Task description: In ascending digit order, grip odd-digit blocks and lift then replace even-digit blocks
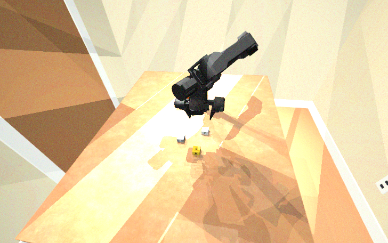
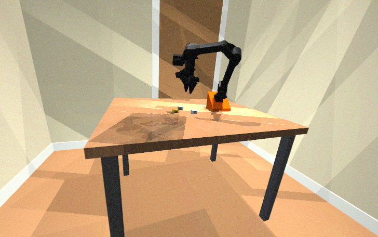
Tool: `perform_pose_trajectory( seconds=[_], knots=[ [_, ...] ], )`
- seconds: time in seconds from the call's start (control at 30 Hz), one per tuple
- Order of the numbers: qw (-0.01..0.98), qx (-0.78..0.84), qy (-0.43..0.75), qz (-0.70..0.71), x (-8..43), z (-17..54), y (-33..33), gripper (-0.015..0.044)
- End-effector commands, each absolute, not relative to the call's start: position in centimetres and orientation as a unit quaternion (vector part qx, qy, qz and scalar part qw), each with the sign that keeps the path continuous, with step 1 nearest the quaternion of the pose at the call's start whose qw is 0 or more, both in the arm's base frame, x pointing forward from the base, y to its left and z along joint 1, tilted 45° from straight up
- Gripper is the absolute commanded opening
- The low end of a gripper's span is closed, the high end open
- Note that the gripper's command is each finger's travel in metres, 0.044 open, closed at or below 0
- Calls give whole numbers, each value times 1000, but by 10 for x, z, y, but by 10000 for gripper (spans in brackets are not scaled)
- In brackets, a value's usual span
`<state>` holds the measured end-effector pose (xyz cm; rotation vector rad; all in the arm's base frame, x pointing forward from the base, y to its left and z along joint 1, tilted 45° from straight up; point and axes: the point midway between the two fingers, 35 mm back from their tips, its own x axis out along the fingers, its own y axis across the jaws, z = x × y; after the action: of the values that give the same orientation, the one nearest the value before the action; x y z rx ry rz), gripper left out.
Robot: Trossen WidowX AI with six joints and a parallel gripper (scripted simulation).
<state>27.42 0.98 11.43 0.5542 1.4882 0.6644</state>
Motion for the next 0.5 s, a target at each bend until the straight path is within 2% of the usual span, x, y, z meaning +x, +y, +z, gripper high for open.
perform_pose_trajectory(
  seconds=[0.0, 0.1, 0.47],
  knots=[
    [656, 243, 651, 295, 318, 115, 11, 400],
    [656, 243, 650, 296, 344, 112, 14, 400],
    [656, 243, 650, 296, 346, 111, 15, 400]
  ],
)
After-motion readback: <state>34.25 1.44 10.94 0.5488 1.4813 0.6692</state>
